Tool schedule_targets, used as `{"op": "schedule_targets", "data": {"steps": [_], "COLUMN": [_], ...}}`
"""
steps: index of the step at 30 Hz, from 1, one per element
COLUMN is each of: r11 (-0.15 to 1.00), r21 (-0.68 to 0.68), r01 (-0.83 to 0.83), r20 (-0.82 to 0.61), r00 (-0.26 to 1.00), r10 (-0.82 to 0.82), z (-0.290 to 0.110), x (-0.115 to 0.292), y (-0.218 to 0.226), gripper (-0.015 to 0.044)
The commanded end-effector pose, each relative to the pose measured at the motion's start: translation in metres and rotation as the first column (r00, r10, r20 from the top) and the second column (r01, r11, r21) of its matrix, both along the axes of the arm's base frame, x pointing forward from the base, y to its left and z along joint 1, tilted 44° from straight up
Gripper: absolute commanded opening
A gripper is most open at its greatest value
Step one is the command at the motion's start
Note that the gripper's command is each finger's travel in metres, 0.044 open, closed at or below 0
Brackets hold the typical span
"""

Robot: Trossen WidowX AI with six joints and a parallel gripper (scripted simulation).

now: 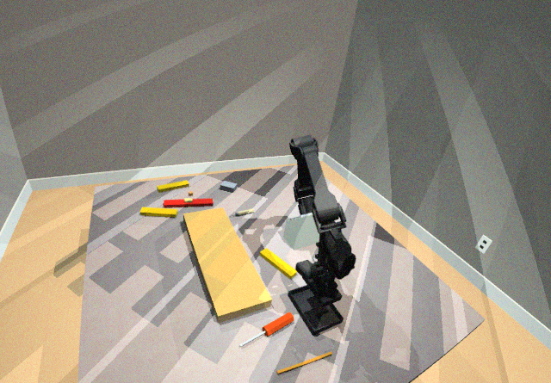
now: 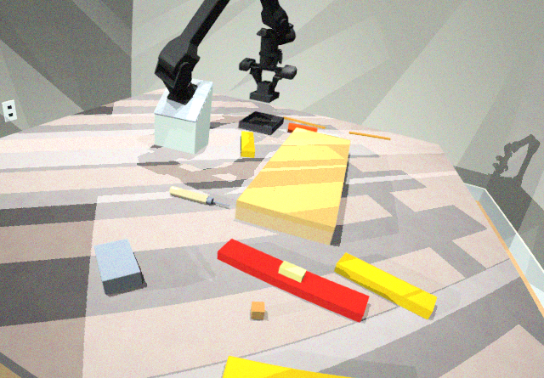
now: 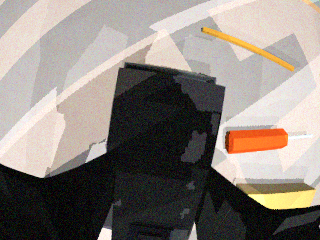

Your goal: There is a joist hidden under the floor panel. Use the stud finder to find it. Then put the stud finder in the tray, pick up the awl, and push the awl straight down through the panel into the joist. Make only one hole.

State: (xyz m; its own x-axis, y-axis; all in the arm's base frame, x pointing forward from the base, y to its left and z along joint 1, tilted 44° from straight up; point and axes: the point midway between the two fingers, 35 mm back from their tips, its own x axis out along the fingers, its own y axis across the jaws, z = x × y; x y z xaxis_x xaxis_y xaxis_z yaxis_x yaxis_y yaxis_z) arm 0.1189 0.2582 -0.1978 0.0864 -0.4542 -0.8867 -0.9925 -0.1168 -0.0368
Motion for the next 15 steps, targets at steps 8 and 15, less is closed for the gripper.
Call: {"op": "schedule_targets", "data": {"steps": [8,15], "r11": [1.0,1.0], "r21": [0.01,0.01], "r01": [-0.006,-0.006], "r20": [-0.003,-0.003], "r00": [1.0,1.0], "r10": [0.006,0.006], "z": [-0.017,-0.031], "x": [0.003,0.006], "y": [-0.008,-0.02], "gripper": [0.0,0.0]}}
